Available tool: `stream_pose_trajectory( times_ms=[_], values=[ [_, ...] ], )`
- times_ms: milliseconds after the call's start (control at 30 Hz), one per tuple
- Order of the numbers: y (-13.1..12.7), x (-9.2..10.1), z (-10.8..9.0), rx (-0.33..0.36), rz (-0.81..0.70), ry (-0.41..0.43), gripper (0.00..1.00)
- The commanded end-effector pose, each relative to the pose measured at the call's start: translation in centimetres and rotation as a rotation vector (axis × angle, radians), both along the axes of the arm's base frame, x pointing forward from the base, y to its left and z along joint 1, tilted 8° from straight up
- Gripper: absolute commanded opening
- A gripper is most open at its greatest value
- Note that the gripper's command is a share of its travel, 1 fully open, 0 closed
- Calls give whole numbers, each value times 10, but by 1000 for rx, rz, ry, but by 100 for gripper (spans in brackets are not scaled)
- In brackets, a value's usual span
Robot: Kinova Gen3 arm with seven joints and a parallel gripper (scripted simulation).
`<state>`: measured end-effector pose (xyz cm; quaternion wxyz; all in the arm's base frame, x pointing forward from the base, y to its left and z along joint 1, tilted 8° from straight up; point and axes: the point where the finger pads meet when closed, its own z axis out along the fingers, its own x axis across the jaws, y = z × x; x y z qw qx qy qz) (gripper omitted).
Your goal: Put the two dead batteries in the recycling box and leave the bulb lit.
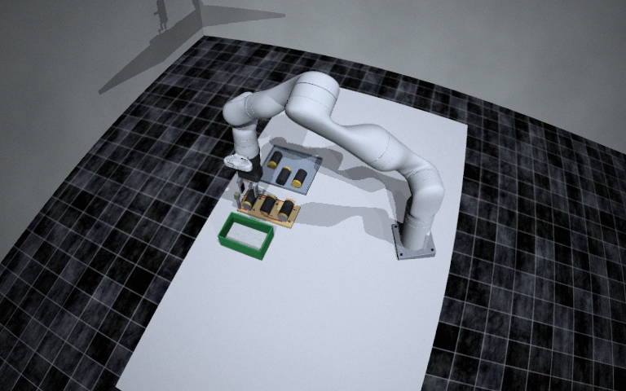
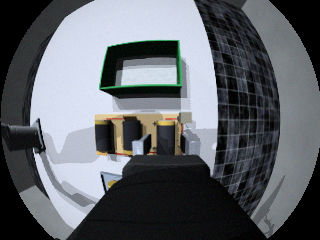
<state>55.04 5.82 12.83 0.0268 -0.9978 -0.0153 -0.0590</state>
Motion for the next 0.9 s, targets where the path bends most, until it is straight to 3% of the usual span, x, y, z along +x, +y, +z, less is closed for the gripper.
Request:
stream_pose_trajectory(
  times_ms=[0,400,667,867],
  values=[
    [0,1,1,0,0,-2,90],
    [0,1,0,0,0,-2,90],
    [2,4,-28,0,0,-2,90],
    [2,5,-34,0,0,-2,90]
  ],
)
